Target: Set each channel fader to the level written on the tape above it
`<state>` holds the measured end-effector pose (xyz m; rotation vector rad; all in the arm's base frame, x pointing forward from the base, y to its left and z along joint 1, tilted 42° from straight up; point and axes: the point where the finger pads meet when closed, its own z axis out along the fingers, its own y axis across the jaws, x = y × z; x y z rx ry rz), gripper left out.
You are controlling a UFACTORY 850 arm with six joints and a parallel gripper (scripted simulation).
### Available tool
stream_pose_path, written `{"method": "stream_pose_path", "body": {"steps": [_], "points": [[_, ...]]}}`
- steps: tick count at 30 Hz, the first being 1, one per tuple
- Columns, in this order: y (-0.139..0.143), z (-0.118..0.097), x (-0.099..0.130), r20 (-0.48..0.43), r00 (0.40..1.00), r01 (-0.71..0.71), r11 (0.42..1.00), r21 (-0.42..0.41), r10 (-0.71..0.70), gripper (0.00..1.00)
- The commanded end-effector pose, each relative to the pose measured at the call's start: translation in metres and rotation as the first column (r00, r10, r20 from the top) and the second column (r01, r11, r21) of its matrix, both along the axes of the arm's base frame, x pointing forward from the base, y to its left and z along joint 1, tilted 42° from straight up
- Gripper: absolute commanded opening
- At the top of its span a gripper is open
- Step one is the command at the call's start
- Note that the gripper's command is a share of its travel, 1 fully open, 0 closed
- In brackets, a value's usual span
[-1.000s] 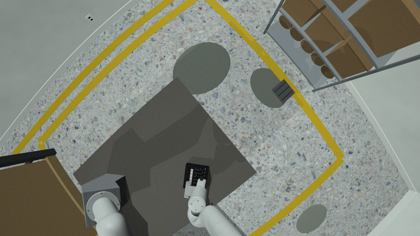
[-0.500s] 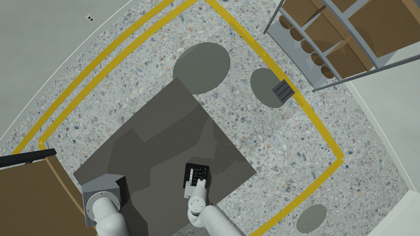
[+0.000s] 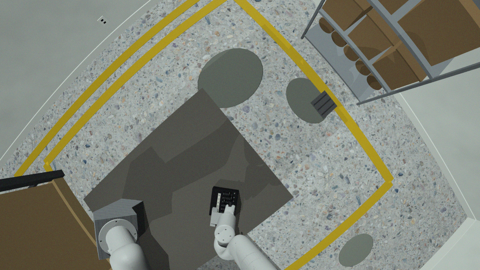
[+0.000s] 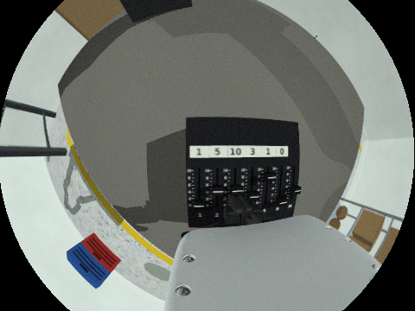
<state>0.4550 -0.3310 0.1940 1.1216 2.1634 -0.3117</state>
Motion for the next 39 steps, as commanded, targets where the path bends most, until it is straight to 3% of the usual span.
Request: {"method": "stream_pose_path", "body": {"steps": [1, 39], "points": [[0.001, -0.001, -0.001, 0.001, 1.000, 0.000, 1.000, 0.000, 0.000, 0.00], [0.013, -0.013, -0.008, 0.001, 1.000, 0.000, 1.000, 0.000, 0.000, 0.00]]}}
